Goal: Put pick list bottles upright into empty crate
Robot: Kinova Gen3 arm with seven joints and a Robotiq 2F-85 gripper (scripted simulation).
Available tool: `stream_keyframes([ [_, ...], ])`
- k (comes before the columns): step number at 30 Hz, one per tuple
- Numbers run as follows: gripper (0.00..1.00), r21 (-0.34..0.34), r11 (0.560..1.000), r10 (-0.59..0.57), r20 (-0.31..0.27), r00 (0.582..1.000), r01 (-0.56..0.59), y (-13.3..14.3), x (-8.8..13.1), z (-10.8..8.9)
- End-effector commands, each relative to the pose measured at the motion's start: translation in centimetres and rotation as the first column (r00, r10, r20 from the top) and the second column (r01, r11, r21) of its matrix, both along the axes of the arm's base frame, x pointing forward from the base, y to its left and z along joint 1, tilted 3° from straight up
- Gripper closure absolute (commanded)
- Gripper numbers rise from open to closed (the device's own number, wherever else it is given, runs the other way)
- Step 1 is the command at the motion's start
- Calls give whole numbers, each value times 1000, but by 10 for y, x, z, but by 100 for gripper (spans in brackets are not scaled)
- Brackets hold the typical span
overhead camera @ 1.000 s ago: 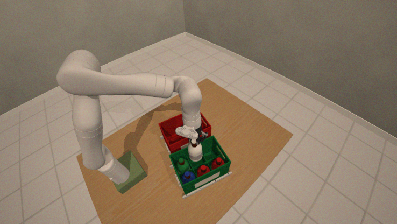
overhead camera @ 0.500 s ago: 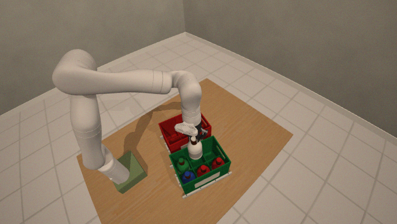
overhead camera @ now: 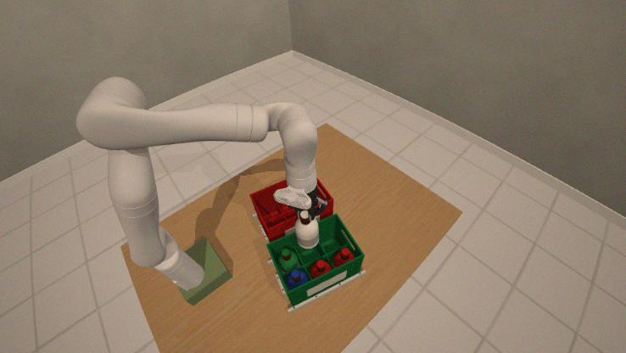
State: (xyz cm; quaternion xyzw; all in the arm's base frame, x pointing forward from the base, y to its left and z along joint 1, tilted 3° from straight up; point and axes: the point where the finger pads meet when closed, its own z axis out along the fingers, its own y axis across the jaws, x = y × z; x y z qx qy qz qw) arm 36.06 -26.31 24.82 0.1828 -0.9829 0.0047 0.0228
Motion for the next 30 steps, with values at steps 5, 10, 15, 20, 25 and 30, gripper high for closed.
stream_keyframes([
  [5,90,-1,1000,0,2,1000,0,0,1,6],
  [10,90,-1,1000,0,2,1000,0,2,1,6],
  [15,90,-1,1000,0,2,1000,0,8,0,6],
  [20,90,-1,1000,0,2,1000,0,18,0,6],
  [25,90,-1,1000,0,2,1000,0,28,0,6],
  [30,90,-1,1000,0,2,1000,0,36,0,5],
])
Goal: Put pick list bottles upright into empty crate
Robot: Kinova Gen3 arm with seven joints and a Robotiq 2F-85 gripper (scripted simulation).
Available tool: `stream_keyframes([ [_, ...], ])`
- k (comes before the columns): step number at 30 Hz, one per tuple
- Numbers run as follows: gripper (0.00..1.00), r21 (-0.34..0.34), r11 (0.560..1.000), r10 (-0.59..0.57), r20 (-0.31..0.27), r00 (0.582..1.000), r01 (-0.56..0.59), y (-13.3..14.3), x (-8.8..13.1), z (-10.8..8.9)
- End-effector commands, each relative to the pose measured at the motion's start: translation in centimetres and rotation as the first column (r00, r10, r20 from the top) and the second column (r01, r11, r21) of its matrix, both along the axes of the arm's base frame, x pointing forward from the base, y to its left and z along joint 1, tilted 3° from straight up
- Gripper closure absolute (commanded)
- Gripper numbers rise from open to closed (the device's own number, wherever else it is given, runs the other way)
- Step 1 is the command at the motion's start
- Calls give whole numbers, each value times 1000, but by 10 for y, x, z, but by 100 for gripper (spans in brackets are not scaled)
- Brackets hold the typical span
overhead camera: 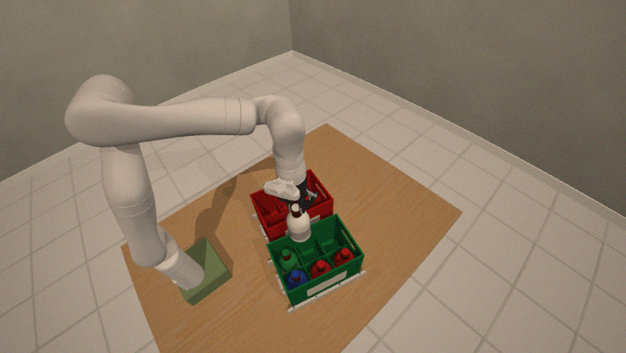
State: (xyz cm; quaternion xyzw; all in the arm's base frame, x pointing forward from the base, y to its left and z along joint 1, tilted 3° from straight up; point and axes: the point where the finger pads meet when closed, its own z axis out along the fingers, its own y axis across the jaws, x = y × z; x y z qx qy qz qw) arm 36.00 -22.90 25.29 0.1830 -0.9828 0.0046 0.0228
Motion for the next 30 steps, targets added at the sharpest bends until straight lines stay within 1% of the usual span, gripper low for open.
stream_keyframes([
  [1,90,-1,1000,0,2,1000,0,2,0,1],
  [30,90,-1,1000,0,2,1000,0,56,-1,0],
])
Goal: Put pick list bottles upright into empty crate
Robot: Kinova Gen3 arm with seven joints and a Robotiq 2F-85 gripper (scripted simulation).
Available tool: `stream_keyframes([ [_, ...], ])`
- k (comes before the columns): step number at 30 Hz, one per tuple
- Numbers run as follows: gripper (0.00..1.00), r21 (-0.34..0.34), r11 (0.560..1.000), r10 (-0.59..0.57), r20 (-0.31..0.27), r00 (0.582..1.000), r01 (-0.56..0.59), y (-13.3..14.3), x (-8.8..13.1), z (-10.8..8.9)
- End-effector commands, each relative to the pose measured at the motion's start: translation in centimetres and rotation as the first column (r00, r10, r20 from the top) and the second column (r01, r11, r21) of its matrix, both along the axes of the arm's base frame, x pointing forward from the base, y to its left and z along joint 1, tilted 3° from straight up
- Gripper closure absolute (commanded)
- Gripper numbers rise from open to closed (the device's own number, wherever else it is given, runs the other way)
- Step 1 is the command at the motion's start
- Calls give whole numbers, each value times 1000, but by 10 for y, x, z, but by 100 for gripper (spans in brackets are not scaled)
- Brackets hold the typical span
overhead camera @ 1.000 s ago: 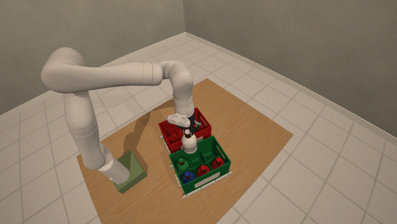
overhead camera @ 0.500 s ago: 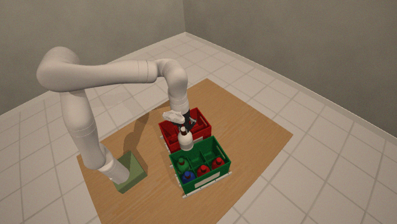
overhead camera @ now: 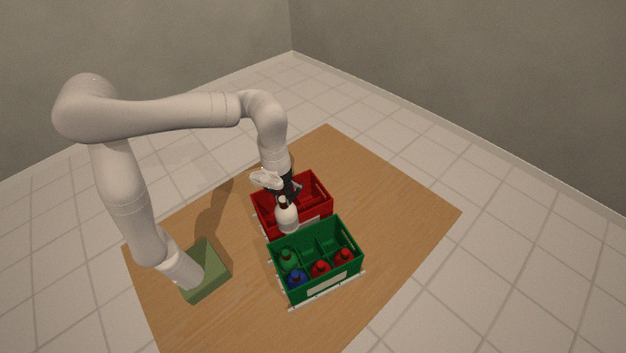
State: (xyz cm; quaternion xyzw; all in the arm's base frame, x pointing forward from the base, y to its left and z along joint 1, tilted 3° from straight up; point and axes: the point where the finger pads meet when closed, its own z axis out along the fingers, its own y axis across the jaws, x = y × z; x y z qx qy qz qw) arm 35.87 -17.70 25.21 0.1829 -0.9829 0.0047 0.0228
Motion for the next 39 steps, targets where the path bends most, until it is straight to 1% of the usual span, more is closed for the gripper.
stream_keyframes([
  [1,90,-1,1000,0,2,1000,0,6,0,1],
  [5,90,-1,1000,0,2,1000,0,10,0,1],
  [20,90,-1,1000,0,2,1000,0,40,-1,0],
  [22,90,-1,1000,0,2,1000,0,40,-1,0],
  [37,90,-1,1000,0,2,1000,0,71,-1,-1],
  [39,90,-1,1000,0,2,1000,0,71,-1,-1],
])
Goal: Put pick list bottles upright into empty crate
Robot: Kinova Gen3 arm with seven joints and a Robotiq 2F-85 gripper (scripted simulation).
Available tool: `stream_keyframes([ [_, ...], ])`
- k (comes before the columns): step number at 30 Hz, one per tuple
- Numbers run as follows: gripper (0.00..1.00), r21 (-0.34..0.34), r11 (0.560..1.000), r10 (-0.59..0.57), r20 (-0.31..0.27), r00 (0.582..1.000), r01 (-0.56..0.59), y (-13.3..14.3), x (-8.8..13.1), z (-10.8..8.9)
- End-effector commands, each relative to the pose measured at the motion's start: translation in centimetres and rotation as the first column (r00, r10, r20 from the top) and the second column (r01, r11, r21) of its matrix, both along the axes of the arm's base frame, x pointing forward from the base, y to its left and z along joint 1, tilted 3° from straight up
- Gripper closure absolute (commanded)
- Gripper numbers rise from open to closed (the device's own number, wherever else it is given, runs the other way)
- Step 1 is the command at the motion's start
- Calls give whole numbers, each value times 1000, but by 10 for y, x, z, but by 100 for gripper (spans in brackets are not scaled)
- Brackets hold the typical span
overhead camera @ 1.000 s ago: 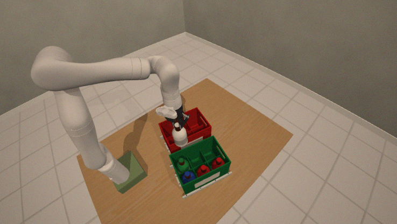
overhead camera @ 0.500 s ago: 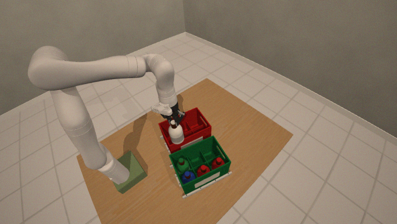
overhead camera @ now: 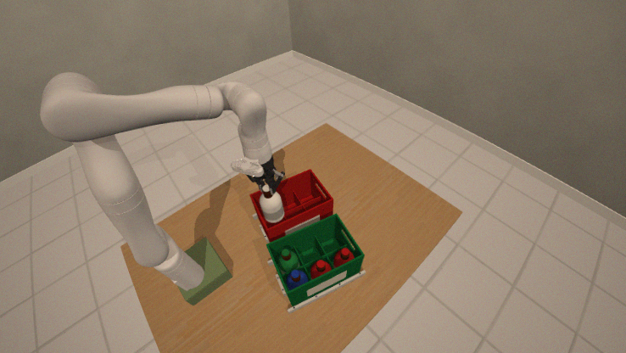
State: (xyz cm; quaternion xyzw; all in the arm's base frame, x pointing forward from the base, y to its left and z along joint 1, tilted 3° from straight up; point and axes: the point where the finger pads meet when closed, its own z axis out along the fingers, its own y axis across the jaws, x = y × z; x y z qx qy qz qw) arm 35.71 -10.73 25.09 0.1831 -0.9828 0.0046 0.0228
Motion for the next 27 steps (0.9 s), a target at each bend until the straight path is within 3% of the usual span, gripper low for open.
stream_keyframes([
  [1,90,-1,1000,0,2,1000,0,3,1,1],
  [27,90,-1,1000,0,2,1000,0,8,3,0],
])
